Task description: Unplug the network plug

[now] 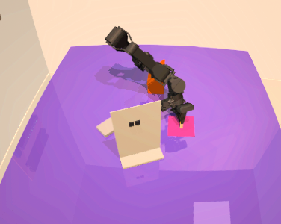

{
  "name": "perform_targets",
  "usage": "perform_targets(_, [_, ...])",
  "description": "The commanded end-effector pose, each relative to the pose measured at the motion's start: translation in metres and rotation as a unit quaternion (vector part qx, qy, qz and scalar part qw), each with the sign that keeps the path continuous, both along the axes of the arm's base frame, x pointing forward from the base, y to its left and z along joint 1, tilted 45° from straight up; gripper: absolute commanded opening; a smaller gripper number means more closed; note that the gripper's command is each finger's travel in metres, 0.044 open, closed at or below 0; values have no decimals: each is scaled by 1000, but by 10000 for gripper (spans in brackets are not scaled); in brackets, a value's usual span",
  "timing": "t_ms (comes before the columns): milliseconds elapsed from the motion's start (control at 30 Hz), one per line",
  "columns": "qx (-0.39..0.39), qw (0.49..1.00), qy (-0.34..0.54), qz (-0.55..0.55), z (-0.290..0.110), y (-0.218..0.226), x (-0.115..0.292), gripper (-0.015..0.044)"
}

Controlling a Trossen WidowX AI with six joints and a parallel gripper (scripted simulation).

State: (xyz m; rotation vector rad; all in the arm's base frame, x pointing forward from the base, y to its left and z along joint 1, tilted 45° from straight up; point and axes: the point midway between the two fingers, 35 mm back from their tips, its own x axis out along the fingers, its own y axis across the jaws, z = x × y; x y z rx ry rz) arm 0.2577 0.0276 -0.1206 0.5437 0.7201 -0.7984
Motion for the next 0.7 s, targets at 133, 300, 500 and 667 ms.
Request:
perform_targets(133, [0,1000,0,0,-1,-2,0,0])
perform_targets(300, [0,1000,0,0,-1,-2,0,0])
perform_targets(500, [0,1000,0,0,-1,-2,0,156])
perform_targets(667, [0,1000,0,0,-1,-1,0,156])
